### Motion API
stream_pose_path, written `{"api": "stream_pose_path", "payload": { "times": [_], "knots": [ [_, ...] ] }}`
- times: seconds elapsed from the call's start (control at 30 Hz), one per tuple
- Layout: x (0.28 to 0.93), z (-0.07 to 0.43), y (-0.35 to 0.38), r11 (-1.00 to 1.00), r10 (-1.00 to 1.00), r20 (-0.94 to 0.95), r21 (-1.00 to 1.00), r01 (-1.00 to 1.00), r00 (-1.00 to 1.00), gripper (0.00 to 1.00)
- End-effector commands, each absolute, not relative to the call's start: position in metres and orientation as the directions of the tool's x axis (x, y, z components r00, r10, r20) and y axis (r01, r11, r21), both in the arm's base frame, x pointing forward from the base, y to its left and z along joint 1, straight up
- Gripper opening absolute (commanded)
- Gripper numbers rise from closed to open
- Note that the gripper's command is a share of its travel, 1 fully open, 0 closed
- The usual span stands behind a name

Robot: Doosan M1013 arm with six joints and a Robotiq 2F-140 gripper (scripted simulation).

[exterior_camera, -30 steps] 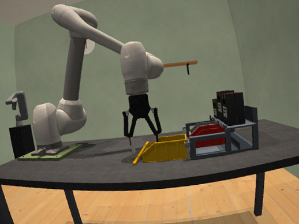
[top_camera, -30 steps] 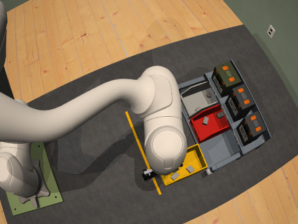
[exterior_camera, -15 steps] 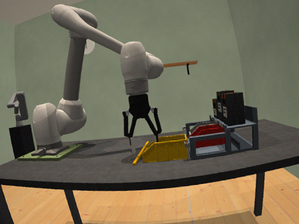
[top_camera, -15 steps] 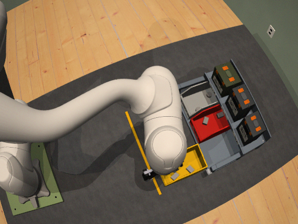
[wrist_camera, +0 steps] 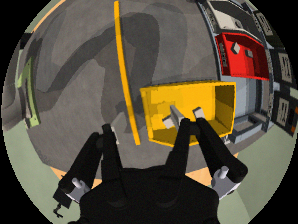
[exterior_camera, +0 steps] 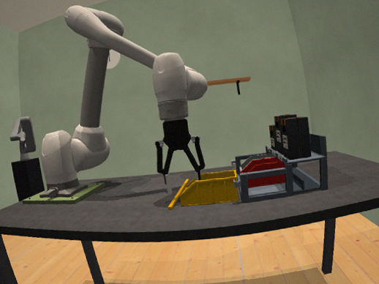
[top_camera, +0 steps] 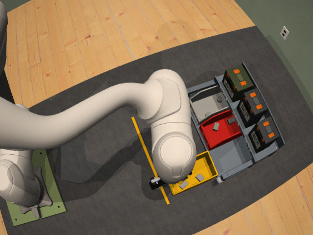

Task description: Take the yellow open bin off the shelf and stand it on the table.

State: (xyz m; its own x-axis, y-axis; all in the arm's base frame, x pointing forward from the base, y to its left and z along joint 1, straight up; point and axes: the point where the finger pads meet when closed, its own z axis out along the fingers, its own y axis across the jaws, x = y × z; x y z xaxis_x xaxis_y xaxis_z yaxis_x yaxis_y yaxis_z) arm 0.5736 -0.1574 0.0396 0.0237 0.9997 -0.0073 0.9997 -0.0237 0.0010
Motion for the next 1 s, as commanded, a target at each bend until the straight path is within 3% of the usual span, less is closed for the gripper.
{"api": "stream_pose_path", "payload": {
  "times": [0.0,0.47,0.63,0.97],
  "knots": [
    [0.574,0.040,-0.157,-0.024,1.000,-0.007,0.001,1.000,0.024,0.57],
    [0.574,0.040,-0.157,-0.024,1.000,-0.007,0.001,1.000,0.024,0.57],
    [0.574,0.080,-0.157,-0.024,1.000,-0.007,0.001,1.000,0.024,0.57],
    [0.574,0.080,-0.157,-0.024,1.000,-0.007,0.001,1.000,0.024,0.57]
  ]
}}
